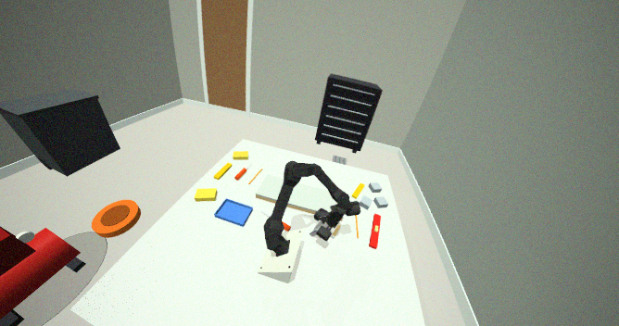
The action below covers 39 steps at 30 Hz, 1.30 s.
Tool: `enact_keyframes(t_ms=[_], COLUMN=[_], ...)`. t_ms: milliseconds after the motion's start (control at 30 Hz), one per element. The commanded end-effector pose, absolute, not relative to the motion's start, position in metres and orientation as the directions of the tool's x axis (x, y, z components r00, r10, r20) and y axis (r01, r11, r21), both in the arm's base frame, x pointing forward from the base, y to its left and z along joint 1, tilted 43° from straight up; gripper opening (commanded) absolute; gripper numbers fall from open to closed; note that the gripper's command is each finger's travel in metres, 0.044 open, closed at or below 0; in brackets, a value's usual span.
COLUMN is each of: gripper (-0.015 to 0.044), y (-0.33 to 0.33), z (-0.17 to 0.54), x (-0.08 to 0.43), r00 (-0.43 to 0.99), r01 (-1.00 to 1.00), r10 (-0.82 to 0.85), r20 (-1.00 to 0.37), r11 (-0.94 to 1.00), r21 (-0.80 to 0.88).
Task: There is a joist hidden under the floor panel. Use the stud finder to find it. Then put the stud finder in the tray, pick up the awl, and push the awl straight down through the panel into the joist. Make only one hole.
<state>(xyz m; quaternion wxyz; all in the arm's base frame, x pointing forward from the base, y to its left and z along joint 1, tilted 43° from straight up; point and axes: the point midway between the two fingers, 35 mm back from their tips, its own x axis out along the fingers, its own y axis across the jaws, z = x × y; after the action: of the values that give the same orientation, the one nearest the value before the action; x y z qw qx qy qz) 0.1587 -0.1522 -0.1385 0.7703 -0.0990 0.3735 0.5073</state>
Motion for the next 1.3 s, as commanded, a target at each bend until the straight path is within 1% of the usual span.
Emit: enact_keyframes(t_ms=[0,233,667,1267], gripper=[0.0387,0.034,0.0,0.0], y=[-0.152,-0.152,-0.169,-0.191], z=[-0.139,-0.139,-0.122,-0.095], x=[0.159,0.159,0.156,0.149], r00=[0.21,0.21,0.21,0.209], r01=[-0.852,-0.852,-0.852,-0.852], r10=[0.708,0.708,0.707,0.707], r20=[-0.675,-0.675,-0.676,-0.676], r11=[0.471,0.471,0.471,0.471], r21=[0.228,0.228,0.228,0.229])
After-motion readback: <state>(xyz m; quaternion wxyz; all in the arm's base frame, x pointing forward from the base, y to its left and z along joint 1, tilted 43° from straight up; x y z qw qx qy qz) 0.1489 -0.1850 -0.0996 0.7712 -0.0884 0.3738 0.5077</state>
